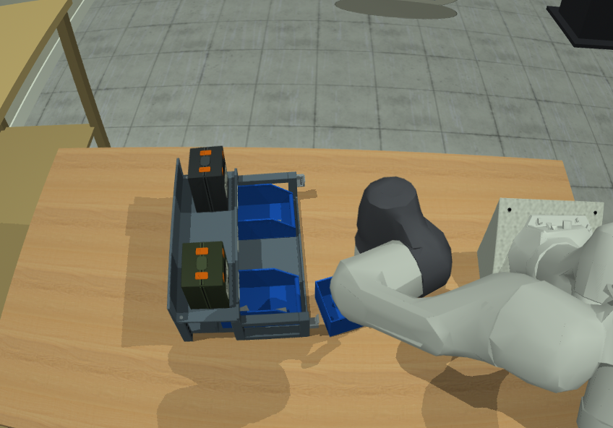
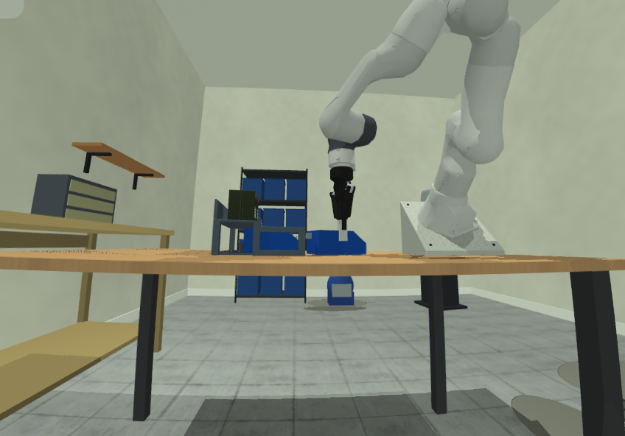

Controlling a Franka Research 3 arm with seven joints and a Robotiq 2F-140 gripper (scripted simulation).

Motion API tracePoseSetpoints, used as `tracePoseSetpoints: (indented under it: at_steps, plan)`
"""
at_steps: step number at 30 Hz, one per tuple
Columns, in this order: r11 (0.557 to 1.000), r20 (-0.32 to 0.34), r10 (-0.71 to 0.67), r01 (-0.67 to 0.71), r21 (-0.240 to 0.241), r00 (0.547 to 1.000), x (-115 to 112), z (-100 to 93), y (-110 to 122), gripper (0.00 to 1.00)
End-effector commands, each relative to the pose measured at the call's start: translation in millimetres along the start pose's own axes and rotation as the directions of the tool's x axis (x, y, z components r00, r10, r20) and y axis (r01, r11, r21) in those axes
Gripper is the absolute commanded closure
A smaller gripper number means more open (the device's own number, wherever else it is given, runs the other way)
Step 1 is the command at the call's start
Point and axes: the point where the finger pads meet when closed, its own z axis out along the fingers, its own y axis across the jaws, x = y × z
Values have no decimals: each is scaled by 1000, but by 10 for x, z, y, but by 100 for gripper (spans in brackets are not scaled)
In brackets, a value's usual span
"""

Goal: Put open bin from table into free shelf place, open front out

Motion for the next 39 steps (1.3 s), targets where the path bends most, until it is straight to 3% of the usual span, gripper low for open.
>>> tracePoseSetpoints:
  at_steps: [1, 20, 39]
  plan:
    - [1000, 1, 4, -4, 0, 1000, 9, -53, -8, 100]
    - [1000, 1, 4, -4, 0, 1000, 9, -242, -8, 100]
    - [1000, 1, 4, -4, 0, 1000, 9, -283, -8, 100]
